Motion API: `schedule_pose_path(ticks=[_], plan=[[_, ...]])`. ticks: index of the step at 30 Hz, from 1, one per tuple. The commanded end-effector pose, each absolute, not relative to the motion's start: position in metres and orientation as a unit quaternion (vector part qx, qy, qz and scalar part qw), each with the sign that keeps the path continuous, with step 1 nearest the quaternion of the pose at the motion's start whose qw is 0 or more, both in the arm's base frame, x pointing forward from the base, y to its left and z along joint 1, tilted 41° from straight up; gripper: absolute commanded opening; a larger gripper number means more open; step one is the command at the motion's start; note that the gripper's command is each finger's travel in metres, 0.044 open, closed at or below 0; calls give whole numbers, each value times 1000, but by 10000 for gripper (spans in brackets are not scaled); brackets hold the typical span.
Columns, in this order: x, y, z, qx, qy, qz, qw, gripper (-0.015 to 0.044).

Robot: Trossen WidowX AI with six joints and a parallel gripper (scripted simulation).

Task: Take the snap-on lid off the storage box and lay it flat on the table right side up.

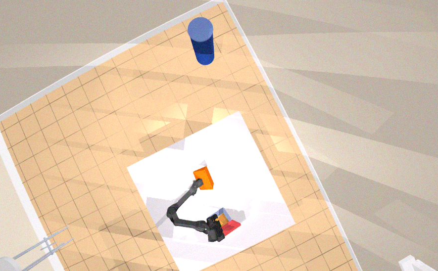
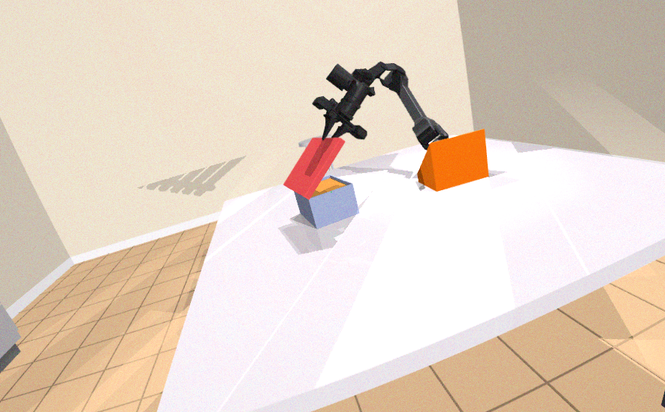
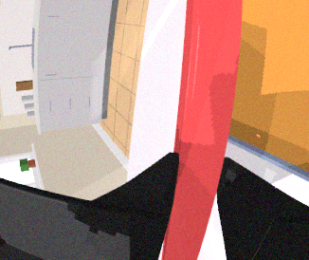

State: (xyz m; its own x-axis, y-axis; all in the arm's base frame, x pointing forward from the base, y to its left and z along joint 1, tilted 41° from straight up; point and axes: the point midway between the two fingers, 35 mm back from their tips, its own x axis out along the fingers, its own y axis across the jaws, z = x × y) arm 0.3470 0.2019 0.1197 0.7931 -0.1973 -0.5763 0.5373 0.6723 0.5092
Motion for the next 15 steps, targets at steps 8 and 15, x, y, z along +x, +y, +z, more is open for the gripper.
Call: schedule_pose_path(ticks=[8, 15], plan=[[338, 218, 105, 347, 245, -208, 881, 0], [333, 227, 96, 348, 245, -208, 881, 0]])
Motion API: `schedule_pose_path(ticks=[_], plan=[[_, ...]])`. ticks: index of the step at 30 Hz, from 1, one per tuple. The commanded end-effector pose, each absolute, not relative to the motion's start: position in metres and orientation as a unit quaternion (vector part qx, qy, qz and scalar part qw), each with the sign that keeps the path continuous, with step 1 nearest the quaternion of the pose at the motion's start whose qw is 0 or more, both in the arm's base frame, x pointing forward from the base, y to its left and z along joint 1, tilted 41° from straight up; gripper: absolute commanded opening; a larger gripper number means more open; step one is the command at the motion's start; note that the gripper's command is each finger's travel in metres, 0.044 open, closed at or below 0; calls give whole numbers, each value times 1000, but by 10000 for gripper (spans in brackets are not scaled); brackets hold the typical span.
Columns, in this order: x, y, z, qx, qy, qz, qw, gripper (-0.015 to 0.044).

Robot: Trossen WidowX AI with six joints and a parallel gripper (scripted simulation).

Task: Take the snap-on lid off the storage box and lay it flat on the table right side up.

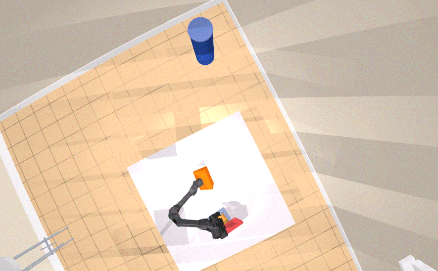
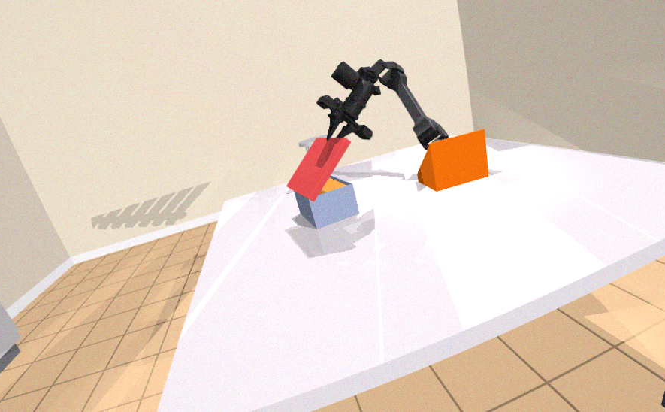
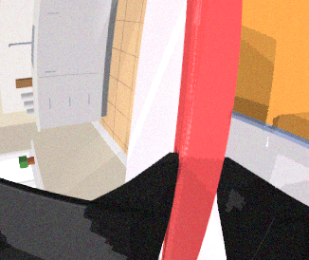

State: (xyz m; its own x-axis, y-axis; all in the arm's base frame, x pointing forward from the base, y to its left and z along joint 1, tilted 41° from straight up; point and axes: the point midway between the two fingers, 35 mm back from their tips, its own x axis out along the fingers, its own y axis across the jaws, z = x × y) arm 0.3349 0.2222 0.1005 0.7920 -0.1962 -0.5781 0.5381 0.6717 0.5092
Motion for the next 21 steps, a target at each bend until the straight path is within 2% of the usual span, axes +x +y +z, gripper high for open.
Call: schedule_pose_path(ticks=[1, 21], plan=[[332, 229, 95, 348, 245, -208, 881, 0], [316, 256, 70, 349, 246, -208, 880, 0]])
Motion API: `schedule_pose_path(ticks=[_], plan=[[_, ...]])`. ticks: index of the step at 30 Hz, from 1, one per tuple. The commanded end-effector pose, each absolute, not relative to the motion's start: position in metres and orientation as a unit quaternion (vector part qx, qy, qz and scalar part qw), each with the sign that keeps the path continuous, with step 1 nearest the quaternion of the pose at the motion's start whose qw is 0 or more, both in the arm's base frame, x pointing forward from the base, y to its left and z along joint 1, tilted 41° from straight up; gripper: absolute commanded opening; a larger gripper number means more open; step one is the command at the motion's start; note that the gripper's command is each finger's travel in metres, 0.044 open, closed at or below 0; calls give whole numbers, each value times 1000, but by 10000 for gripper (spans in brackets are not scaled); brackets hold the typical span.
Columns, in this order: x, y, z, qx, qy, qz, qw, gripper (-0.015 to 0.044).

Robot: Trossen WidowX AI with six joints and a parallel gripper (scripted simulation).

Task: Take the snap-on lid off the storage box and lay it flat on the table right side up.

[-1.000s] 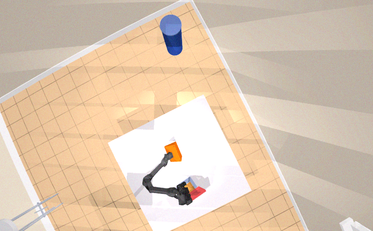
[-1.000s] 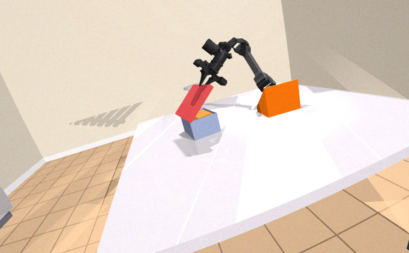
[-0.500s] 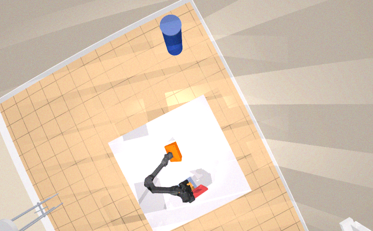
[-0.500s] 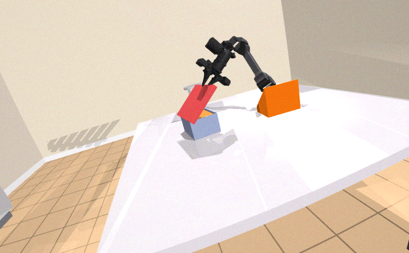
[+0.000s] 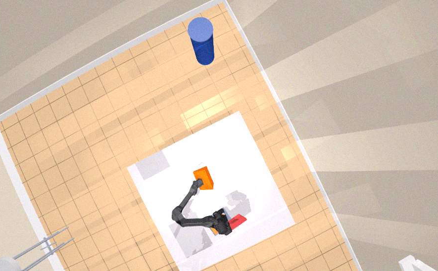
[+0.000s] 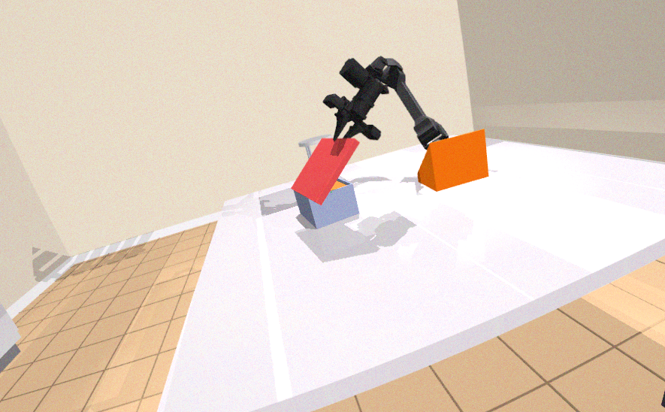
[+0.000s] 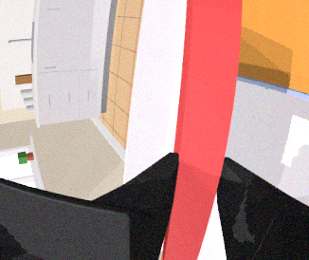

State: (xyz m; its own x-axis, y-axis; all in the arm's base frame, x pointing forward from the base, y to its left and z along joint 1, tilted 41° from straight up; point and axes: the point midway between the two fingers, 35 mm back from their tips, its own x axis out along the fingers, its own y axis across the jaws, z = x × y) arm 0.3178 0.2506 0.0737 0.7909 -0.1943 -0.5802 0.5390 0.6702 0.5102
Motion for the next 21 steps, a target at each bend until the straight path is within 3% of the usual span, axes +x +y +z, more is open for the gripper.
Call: schedule_pose_path(ticks=[1, 21], plan=[[315, 257, 69, 349, 246, -208, 880, 0], [299, 285, 44, 350, 246, -208, 880, 0]])
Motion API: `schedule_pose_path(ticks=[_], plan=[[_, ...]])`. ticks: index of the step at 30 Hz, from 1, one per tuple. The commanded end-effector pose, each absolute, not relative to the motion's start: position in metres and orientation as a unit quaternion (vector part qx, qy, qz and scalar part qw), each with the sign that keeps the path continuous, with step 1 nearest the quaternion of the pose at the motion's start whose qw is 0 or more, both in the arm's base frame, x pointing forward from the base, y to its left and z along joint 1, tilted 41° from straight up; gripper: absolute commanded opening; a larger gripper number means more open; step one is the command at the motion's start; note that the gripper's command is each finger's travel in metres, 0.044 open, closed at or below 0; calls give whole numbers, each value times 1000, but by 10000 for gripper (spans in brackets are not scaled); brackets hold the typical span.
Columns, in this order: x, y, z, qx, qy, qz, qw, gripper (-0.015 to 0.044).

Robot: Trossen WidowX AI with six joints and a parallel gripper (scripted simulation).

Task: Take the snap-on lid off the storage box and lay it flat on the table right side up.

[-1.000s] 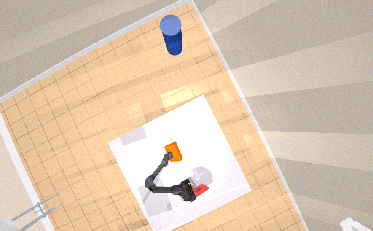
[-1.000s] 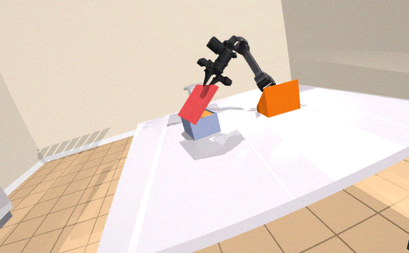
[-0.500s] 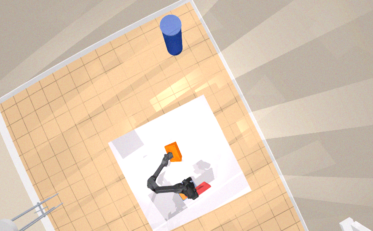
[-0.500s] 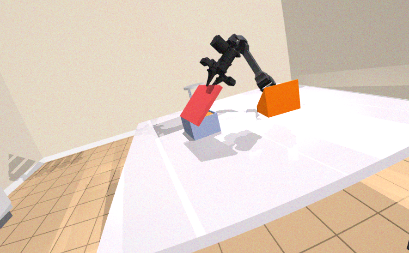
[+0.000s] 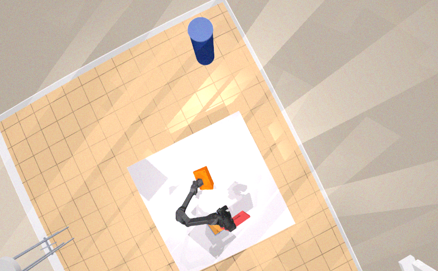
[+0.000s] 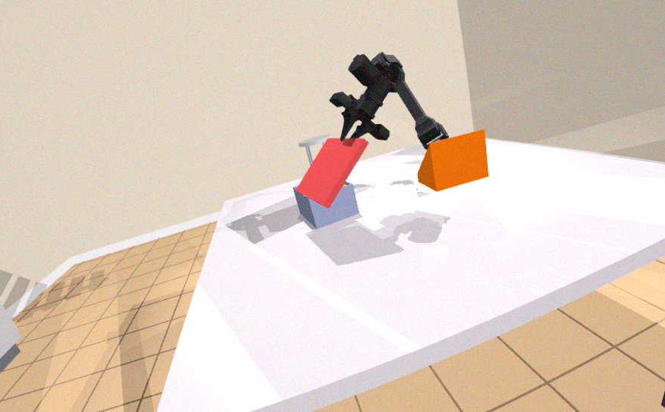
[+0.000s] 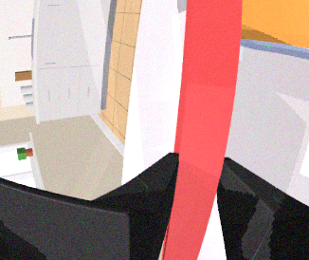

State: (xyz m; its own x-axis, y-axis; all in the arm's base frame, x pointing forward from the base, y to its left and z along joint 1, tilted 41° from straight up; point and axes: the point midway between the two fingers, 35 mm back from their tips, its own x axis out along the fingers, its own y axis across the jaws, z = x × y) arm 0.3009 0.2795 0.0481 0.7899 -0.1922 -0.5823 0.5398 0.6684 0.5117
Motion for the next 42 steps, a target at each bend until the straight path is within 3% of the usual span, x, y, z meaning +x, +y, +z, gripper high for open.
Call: schedule_pose_path(ticks=[1, 42], plan=[[298, 286, 43, 350, 246, -208, 879, 0], [264, 342, -6, 353, 248, -207, 878, 0]])
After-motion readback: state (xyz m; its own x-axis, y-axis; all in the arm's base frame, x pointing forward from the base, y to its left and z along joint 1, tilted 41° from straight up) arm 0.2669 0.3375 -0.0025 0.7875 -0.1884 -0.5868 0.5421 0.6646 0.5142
